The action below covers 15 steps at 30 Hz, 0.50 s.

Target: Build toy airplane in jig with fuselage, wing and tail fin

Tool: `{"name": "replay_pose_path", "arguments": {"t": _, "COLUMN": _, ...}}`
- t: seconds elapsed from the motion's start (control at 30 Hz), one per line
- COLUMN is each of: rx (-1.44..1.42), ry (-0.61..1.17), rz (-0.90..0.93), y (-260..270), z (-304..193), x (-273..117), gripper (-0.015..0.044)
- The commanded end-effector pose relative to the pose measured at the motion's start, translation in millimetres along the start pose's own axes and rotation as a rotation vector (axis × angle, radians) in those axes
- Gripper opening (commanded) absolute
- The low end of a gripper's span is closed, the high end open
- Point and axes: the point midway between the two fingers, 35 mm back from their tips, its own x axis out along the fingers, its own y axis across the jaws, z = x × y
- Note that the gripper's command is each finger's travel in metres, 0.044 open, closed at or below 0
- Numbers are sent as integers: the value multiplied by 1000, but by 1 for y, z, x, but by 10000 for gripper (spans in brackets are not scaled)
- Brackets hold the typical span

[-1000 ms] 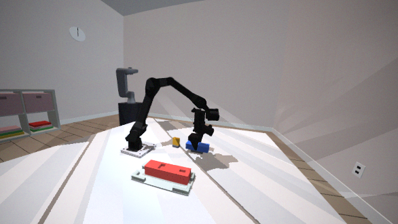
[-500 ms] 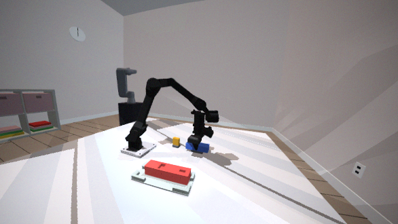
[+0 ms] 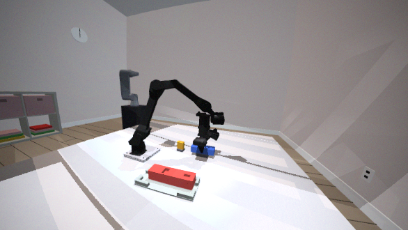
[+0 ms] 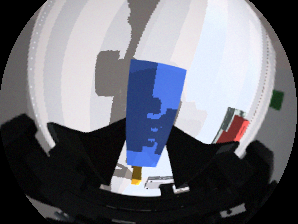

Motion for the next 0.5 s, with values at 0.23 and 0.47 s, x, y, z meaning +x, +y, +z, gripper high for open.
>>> {"name": "replay_pose_path", "arguments": {"t": 0.23, "rx": -15, "ry": -30, "rz": 16, "y": 5, "z": 9, "x": -35, "gripper": 0}}
{"name": "replay_pose_path", "arguments": {"t": 0.47, "rx": -6, "ry": -19, "rz": 11, "y": 5, "z": 9, "x": -56, "gripper": 0}}
